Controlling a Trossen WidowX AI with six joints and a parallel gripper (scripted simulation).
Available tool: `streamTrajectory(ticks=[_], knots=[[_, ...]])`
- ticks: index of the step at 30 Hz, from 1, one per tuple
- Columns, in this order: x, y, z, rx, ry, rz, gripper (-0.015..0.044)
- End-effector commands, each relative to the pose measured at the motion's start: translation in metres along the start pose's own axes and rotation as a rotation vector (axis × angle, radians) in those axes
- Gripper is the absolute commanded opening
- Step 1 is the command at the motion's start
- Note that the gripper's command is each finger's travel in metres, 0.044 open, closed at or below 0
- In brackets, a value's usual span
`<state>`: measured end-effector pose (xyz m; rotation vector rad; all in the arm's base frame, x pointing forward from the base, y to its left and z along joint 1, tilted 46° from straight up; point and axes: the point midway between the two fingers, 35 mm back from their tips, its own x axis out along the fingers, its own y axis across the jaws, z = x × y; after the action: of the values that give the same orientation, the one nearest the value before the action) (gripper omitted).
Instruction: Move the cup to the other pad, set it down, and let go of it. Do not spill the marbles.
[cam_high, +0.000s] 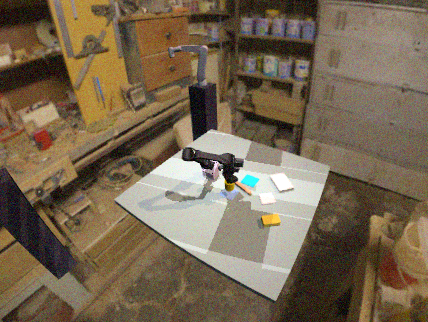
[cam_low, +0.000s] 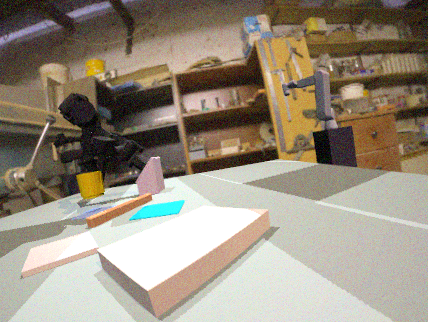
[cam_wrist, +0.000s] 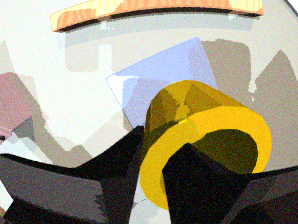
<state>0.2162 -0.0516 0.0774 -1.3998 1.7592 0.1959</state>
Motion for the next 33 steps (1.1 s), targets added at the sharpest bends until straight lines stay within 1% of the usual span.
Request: streamTrajectory(ticks=[1,17,33], knots=[[0.000,0.000,0.000,0.000,0.000,0.000,0.0000],[0.000,0.000,0.001,0.000,0.000,0.000,0.0000],[-0.001,0.005,0.027,0.002,-0.001,0.003,0.0000]])
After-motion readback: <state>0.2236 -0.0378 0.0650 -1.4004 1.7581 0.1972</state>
